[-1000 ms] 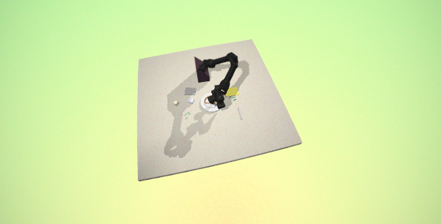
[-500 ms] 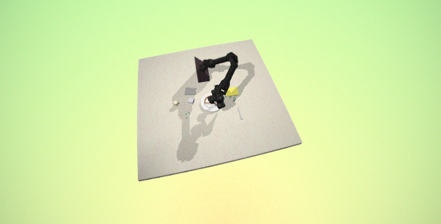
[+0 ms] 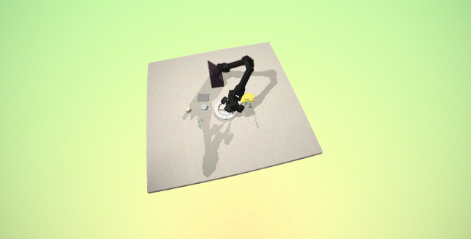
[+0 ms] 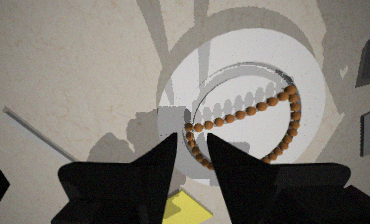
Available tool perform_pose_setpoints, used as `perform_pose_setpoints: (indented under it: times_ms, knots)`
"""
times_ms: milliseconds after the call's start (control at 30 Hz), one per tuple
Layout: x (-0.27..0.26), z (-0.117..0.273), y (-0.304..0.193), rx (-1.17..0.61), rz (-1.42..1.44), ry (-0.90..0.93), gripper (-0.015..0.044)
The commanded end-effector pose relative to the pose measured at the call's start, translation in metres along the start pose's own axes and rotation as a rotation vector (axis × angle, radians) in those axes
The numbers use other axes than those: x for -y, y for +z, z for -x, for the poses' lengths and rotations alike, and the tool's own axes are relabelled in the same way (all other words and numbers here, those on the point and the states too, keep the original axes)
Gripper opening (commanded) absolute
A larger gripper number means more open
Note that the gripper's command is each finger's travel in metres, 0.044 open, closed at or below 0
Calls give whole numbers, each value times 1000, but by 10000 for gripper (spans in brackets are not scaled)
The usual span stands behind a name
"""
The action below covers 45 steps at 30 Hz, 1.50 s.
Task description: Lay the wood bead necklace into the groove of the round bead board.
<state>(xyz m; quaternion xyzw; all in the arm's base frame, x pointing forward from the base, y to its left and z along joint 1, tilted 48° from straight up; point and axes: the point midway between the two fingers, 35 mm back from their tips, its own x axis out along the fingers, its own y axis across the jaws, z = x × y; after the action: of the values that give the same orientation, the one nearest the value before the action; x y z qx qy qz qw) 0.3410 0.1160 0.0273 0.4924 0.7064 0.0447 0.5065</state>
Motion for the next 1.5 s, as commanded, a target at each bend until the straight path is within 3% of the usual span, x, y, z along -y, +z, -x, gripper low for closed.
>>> perform_pose_setpoints:
  times_ms: [0,700,1467]
  knots:
    - [4,12,3,4,797,2,120]
    - [8,24,4,5,1793,1,120]
    - [8,17,4,5,1803,1,120]
